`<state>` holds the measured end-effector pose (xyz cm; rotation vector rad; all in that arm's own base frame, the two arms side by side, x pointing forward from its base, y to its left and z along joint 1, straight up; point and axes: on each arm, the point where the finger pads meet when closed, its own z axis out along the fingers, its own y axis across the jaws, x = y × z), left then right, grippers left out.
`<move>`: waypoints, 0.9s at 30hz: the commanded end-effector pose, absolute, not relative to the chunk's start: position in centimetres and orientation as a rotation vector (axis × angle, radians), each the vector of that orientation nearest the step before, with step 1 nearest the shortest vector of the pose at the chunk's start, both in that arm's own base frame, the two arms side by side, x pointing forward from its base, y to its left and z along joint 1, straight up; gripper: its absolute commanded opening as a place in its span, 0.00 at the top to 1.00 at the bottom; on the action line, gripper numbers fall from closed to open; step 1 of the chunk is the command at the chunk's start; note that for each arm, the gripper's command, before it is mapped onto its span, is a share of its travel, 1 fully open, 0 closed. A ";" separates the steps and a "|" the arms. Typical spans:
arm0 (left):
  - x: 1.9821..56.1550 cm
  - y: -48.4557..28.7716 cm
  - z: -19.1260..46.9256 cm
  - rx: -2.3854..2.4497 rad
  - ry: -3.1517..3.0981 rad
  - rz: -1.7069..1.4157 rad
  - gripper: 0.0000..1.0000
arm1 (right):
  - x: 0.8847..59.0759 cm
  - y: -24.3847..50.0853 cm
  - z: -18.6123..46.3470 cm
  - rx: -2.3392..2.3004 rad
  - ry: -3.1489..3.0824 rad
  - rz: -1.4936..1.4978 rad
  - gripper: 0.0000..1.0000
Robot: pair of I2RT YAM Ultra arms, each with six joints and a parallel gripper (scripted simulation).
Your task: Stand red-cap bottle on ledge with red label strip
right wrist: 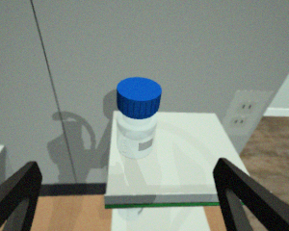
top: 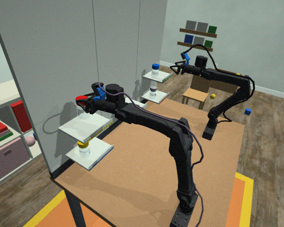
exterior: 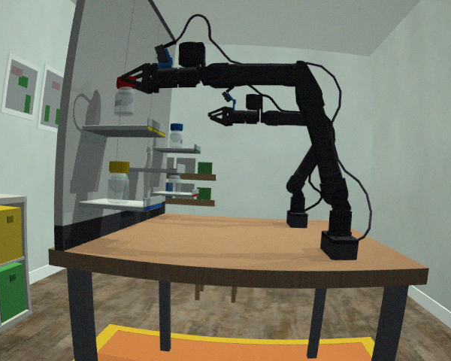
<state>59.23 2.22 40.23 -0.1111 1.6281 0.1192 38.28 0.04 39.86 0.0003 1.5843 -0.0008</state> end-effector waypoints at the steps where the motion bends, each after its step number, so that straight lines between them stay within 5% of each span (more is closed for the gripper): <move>1: 59.0 -2.9 41.2 -0.198 1.542 0.162 0.51 | 38.0 0.2 41.7 0.000 1.549 0.000 0.00; 16: 50.4 -28.5 34.7 -0.141 1.594 0.073 0.51 | 38.0 0.2 41.7 0.000 1.549 0.000 0.00; 27: 45.6 -34.5 33.2 -0.089 1.604 0.043 0.51 | 38.0 0.2 41.7 0.000 1.549 0.000 0.00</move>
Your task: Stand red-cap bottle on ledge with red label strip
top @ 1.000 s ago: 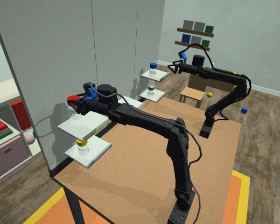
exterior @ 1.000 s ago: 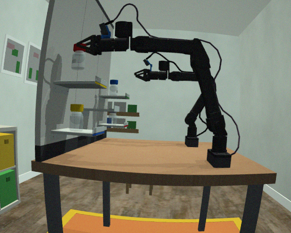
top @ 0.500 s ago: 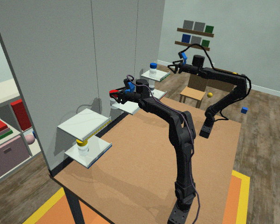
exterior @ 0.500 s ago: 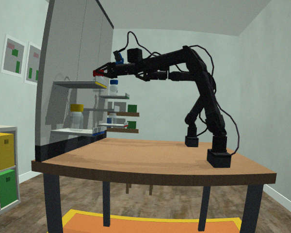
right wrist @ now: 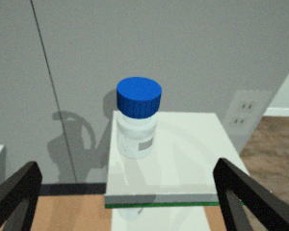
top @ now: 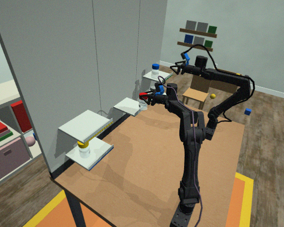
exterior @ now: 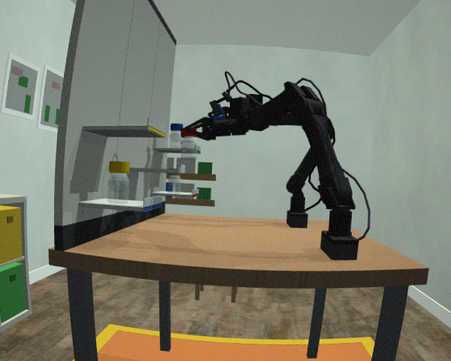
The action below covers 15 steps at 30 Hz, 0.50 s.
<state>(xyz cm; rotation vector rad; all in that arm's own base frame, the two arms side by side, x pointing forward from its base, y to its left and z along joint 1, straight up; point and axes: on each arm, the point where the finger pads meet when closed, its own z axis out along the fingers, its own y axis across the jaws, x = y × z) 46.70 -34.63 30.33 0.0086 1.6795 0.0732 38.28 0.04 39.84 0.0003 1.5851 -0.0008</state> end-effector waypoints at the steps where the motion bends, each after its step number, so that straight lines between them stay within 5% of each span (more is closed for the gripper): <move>1: 45.4 -35.0 33.1 -0.074 1.607 0.031 0.51 | 38.0 0.2 41.7 0.000 1.549 0.000 0.00; 15: 45.4 -35.9 33.7 0.177 1.562 -0.205 0.51 | 38.0 0.2 41.7 0.000 1.549 0.000 0.00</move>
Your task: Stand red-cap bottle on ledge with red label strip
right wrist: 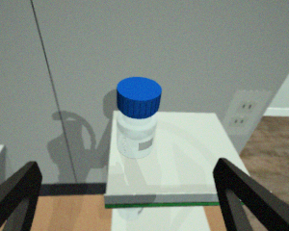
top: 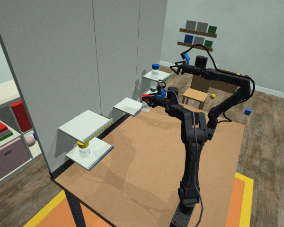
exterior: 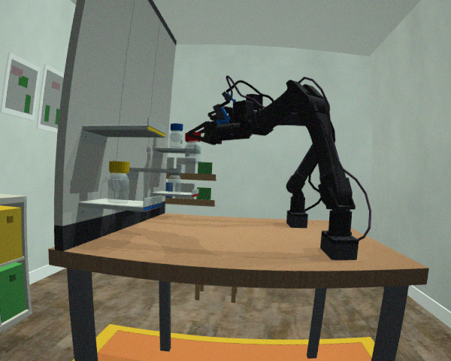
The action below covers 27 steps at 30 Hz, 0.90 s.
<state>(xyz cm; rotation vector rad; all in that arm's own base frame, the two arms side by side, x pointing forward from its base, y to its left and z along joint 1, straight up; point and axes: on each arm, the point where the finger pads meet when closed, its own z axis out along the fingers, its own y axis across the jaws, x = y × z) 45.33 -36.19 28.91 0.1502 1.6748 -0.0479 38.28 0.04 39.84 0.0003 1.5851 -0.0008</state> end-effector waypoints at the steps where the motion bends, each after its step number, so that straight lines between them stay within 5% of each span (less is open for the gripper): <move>1: 45.4 -35.8 33.6 0.195 1.560 -0.219 0.51 | 38.0 0.2 41.7 0.000 1.549 0.000 0.00; 27: 45.1 -35.1 35.0 0.235 1.565 -0.240 0.51 | 38.0 0.2 41.7 0.000 1.549 0.000 0.00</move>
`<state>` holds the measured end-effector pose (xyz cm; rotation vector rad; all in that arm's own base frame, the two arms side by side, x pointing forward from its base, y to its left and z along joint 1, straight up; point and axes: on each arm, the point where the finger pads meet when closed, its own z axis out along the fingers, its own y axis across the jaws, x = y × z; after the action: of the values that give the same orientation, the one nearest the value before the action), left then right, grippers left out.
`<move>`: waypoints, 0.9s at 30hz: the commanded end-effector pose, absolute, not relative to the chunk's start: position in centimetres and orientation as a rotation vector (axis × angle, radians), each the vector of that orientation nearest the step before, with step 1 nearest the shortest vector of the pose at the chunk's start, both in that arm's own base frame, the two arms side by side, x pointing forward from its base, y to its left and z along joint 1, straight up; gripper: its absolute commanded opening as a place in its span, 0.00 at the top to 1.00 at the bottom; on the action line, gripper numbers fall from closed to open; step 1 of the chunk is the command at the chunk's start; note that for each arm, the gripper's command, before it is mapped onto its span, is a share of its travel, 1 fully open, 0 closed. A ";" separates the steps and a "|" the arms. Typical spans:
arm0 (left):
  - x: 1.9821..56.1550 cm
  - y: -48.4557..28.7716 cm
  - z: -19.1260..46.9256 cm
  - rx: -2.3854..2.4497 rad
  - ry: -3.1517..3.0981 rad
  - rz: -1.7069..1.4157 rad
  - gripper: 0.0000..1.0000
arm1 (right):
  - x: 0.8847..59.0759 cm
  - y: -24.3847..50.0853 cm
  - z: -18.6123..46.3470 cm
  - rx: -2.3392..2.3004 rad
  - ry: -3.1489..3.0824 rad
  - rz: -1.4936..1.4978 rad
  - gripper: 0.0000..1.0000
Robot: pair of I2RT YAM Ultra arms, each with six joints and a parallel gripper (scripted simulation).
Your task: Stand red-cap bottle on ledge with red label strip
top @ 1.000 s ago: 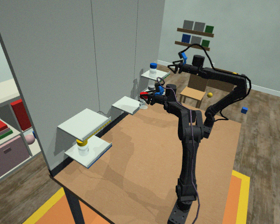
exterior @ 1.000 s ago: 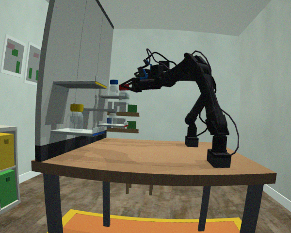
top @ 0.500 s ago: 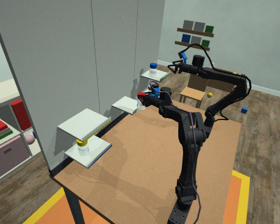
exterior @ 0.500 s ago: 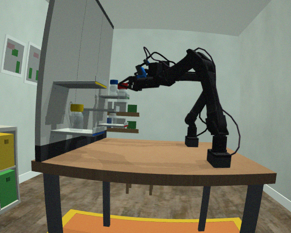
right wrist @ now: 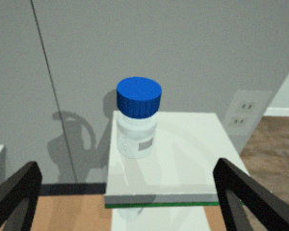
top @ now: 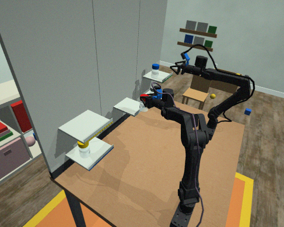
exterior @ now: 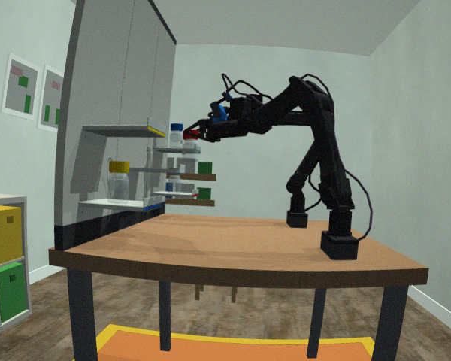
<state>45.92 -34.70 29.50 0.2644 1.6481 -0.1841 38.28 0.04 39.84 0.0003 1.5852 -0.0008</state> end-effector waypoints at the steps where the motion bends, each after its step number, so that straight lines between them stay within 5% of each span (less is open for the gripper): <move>1: 45.1 -35.1 35.0 0.235 1.565 -0.240 0.51 | 38.0 0.2 41.7 0.000 1.549 0.000 0.00; 27: 50.3 -36.7 34.8 0.223 1.544 -0.262 0.51 | 38.0 0.2 41.7 0.000 1.549 0.000 0.00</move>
<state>49.03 -36.68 31.13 0.2601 1.6158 -0.2220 38.28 0.04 39.84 0.0003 1.5852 -0.0008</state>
